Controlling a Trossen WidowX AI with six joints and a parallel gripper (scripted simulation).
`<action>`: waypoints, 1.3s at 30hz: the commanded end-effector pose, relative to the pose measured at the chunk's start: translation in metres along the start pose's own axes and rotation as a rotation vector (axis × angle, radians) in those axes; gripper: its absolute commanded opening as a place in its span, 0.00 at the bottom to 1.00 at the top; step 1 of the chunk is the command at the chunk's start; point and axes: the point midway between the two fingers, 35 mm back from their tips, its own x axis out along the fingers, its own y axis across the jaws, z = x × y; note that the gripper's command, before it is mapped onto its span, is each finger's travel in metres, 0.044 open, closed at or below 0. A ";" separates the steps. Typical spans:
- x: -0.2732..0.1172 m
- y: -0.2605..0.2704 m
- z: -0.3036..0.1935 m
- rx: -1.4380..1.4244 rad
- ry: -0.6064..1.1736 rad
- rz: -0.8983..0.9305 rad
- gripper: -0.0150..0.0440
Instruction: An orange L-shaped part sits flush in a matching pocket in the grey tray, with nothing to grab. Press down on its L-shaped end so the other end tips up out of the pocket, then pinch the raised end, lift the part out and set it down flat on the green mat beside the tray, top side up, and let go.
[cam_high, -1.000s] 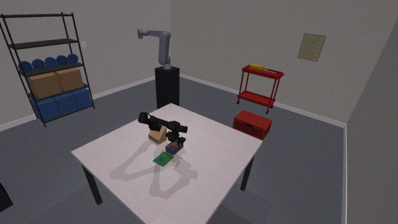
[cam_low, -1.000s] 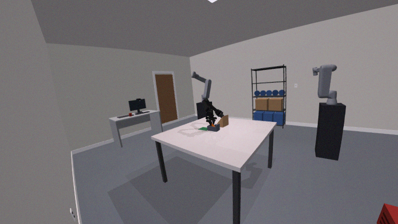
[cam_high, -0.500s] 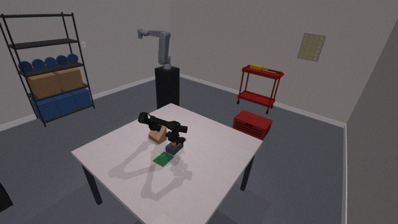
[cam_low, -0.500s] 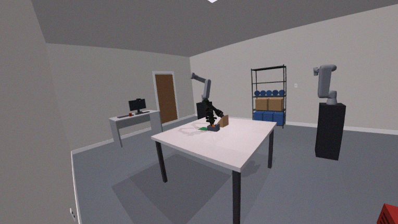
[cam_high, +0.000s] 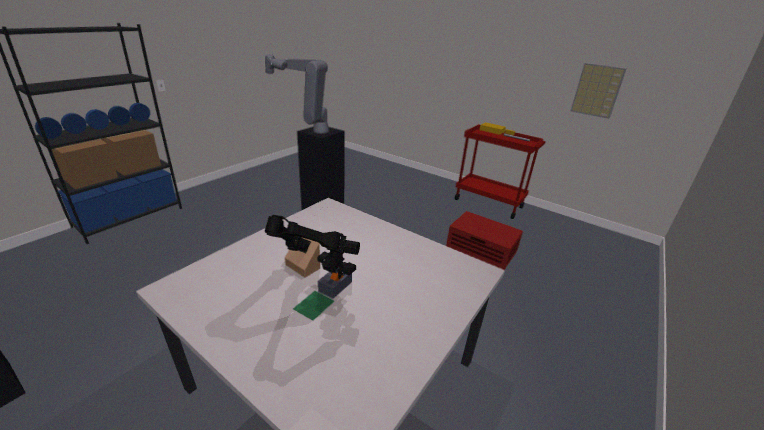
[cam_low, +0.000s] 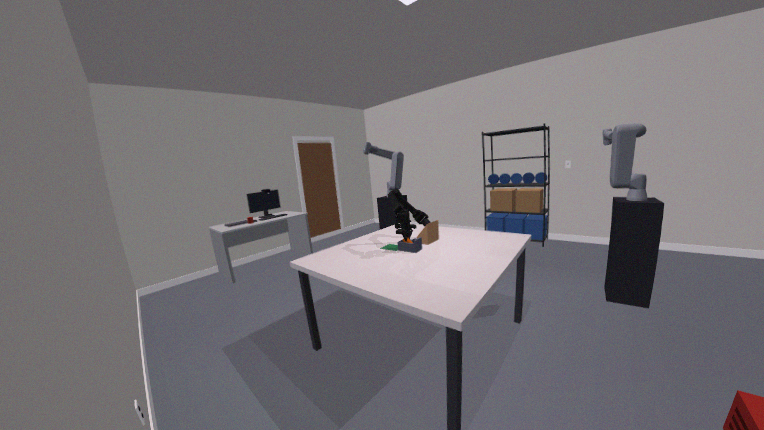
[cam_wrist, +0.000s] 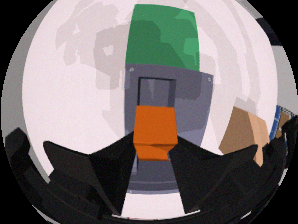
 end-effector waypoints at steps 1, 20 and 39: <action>-0.005 0.001 0.000 0.006 0.003 0.001 0.25; -0.035 -0.001 0.000 0.000 0.001 -0.003 0.25; -0.065 -0.001 0.000 -0.001 0.001 -0.004 0.25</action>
